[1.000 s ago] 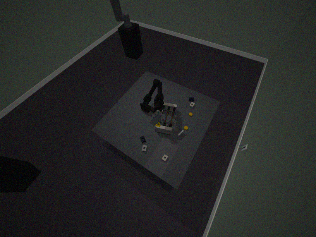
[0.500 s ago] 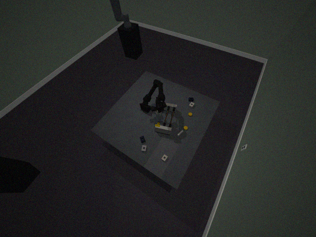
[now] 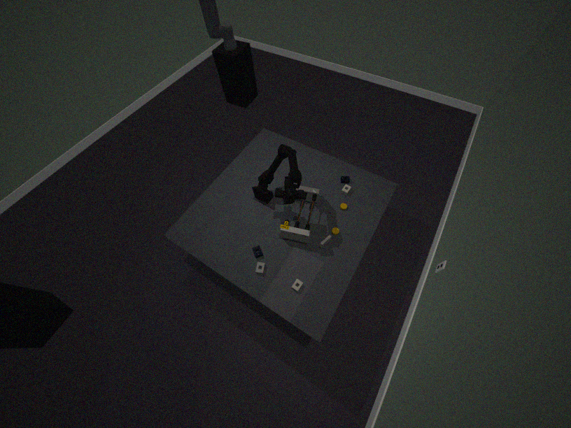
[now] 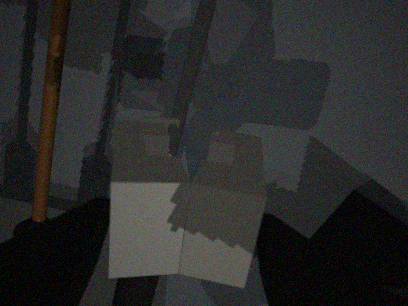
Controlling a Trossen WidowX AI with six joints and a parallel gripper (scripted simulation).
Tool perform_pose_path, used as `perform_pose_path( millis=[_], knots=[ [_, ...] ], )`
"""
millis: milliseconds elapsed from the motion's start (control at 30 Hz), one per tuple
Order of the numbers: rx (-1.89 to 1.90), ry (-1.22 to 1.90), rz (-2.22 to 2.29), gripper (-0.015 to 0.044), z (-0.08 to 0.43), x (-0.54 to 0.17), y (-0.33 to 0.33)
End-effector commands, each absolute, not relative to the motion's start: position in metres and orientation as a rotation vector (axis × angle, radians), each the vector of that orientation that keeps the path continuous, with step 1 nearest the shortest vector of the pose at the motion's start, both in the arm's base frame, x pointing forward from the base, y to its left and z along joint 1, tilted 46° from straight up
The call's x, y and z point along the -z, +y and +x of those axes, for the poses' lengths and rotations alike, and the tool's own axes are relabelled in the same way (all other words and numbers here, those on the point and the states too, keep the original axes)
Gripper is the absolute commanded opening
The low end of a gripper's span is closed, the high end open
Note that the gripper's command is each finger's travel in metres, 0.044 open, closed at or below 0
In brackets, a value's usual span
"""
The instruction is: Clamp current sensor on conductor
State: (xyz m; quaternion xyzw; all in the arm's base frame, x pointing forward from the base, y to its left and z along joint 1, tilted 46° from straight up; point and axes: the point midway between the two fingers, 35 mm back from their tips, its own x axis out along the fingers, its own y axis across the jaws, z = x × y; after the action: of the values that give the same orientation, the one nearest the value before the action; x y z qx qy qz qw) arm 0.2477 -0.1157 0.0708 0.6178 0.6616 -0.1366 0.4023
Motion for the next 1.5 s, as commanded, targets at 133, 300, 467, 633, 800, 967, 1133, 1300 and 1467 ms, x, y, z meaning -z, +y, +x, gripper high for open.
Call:
perform_pose_path(
  millis=[133,300,467,633,800,967,1133,1300,1467],
  knots=[
    [0.465,1.667,1.665,0.0,0.256,-0.072,-0.115],
    [0.465,1.667,1.664,0.0,0.257,-0.067,-0.111],
    [0.465,1.666,1.664,0.0,0.258,-0.062,-0.105],
    [0.465,1.666,1.664,0.0,0.259,-0.056,-0.1],
    [0.465,1.666,1.664,0.0,0.26,-0.05,-0.094],
    [0.464,1.666,1.665,0.0,0.261,-0.045,-0.088],
    [0.463,1.666,1.665,0.0,0.261,-0.039,-0.082],
    [0.462,1.667,1.665,0.0,0.261,-0.034,-0.076],
    [0.463,1.671,1.657,0.0,0.261,-0.036,-0.079]
  ],
)
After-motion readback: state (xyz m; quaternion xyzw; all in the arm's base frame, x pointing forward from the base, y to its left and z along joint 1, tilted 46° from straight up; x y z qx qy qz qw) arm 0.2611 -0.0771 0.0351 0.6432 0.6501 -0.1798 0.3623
